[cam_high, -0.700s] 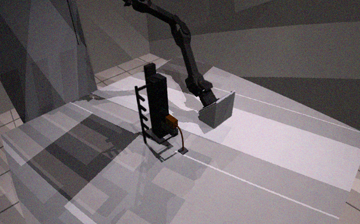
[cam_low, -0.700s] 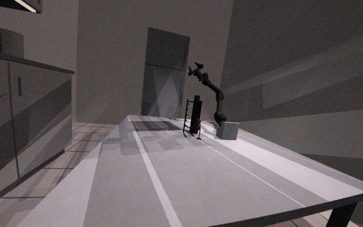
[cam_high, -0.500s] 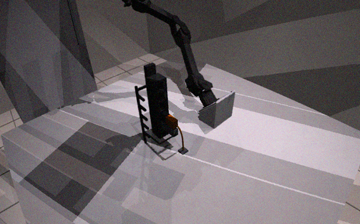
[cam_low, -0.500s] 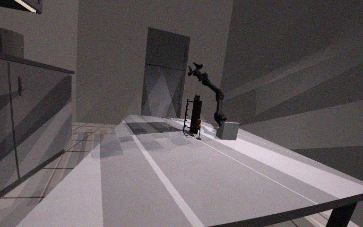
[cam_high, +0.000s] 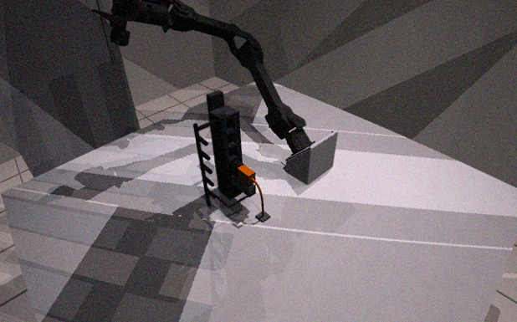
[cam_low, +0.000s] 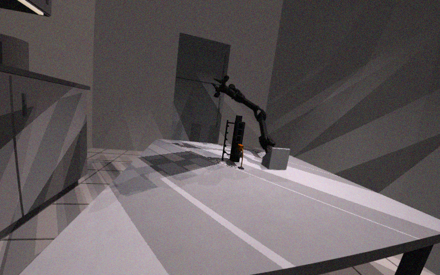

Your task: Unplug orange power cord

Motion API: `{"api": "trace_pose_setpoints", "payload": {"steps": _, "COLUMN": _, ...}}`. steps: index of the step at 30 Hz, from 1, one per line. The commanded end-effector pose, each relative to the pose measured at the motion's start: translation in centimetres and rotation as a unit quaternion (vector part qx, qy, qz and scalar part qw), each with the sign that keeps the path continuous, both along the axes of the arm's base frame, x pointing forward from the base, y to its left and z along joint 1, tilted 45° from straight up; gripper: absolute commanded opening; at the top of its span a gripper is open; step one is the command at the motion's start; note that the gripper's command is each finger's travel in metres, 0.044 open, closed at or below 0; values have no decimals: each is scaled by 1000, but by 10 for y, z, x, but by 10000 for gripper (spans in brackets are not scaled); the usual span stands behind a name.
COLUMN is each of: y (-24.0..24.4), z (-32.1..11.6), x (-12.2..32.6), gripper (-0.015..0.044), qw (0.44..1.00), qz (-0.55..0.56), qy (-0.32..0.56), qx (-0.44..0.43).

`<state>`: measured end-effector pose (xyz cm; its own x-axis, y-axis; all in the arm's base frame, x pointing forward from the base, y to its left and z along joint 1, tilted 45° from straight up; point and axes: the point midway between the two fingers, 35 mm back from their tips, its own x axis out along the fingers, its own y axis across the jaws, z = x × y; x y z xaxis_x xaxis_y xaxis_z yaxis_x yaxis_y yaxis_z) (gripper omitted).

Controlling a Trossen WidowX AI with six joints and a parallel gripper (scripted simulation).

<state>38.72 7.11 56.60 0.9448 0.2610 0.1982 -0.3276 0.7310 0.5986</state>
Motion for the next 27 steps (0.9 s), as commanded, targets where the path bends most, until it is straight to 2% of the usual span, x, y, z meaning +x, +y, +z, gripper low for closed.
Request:
{"api": "trace_pose_setpoints", "payload": {"steps": 1, "y": 13, "z": -45, "x": 23, "gripper": 160, "qw": 997, "qz": -8, "qy": 57, "qx": -50}}
{"api": "trace_pose_setpoints", "payload": {"steps": 8, "y": 37, "z": -160, "x": 58, "gripper": 160, "qw": 962, "qz": -13, "qy": 193, "qx": -196}}
{"api": "trace_pose_setpoints", "payload": {"steps": 15, "y": 55, "z": -273, "x": 60, "gripper": 160, "qw": 882, "qz": 13, "qy": 313, "qx": -351}}
{"api": "trace_pose_setpoints", "payload": {"steps": 20, "y": 61, "z": -348, "x": 43, "gripper": 160, "qw": 796, "qz": 51, "qy": 385, "qx": -465}}
{"api": "trace_pose_setpoints", "payload": {"steps": 27, "y": 58, "z": -445, "x": -7, "gripper": 160, "qw": 611, "qz": 138, "qy": 461, "qx": -629}}
